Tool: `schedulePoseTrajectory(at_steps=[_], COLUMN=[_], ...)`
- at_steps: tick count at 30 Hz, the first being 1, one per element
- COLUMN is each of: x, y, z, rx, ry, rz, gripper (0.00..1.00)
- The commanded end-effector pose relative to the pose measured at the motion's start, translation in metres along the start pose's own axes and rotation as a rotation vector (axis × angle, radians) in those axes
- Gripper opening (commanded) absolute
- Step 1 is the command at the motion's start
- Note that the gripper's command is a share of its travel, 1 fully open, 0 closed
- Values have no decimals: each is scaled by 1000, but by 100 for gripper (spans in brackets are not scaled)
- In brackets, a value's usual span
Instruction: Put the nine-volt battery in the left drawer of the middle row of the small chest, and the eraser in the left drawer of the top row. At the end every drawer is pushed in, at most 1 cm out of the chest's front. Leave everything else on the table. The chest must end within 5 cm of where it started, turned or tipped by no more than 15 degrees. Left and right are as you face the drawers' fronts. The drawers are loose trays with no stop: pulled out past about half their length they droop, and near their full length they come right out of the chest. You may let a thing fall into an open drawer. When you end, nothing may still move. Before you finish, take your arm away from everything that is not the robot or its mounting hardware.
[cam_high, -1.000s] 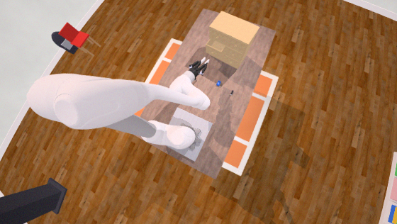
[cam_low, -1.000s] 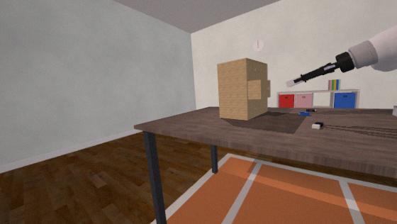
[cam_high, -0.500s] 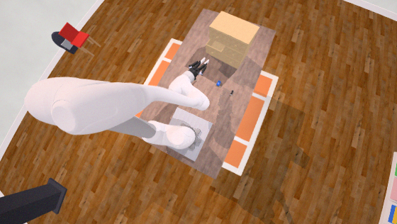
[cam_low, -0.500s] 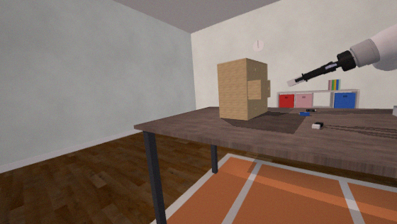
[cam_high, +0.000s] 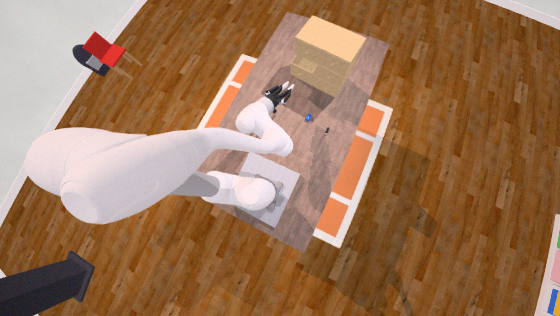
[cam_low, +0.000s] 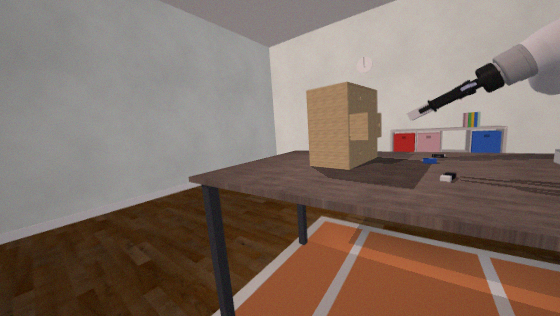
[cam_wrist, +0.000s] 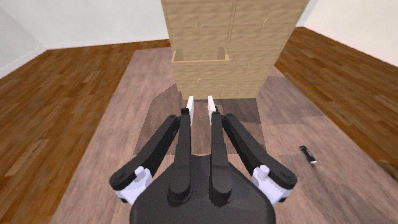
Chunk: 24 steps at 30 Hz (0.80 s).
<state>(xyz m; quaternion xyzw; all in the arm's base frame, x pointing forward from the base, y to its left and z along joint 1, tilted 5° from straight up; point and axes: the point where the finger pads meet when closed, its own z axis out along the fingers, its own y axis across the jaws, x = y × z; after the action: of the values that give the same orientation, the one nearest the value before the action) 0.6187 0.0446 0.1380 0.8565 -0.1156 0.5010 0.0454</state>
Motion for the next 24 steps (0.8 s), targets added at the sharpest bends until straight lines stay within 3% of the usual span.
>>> schedulePoseTrajectory(at_steps=[1, 24], x=[1, 9], y=[1, 1], z=[-4, -26], rx=[-4, -4], ry=[-38, -239], rz=[-1, -1], gripper=[20, 20])
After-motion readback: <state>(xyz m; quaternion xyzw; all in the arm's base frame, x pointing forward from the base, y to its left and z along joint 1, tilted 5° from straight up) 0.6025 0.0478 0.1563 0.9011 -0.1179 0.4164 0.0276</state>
